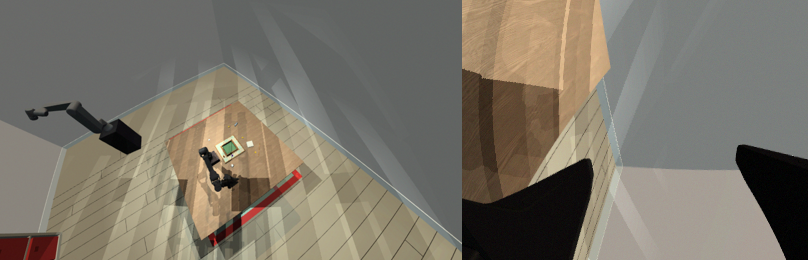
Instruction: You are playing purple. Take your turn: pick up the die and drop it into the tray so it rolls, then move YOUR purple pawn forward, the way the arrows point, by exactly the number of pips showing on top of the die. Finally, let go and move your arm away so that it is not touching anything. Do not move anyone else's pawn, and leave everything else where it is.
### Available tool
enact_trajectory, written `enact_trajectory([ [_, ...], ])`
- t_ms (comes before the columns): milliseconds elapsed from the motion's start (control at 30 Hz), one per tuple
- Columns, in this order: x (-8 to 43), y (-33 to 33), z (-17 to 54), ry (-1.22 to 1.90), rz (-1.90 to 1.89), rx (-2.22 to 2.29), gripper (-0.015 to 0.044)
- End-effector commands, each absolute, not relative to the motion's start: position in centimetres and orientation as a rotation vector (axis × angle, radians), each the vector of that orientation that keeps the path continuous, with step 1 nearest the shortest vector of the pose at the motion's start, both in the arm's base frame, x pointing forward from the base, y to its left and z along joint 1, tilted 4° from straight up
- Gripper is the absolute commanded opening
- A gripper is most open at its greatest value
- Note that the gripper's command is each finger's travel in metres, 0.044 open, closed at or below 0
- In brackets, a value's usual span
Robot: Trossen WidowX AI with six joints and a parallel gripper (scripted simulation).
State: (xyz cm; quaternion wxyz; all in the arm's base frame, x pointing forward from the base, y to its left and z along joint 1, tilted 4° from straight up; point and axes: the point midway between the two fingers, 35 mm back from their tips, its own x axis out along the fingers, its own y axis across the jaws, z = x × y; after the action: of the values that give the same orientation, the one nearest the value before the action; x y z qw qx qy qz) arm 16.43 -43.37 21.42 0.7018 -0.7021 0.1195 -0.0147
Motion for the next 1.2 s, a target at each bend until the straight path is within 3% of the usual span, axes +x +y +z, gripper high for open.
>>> enact_trajectory([
  [0, 16.7, -43.3, 21.3, 0.272, -0.030, -1.548, 0.0374],
  [133, 20.8, -40.9, 17.6, 0.403, 0.041, -1.259, 0.0275],
  [400, 25.5, -31.0, 9.0, 0.808, 0.244, -0.705, 0.0275],
  [700, 21.6, -18.9, 3.2, 1.417, 0.410, -0.380, 0.0275],
  [1167, 21.2, -18.4, 1.8, 1.465, 0.416, -0.372, 0.0275],
])
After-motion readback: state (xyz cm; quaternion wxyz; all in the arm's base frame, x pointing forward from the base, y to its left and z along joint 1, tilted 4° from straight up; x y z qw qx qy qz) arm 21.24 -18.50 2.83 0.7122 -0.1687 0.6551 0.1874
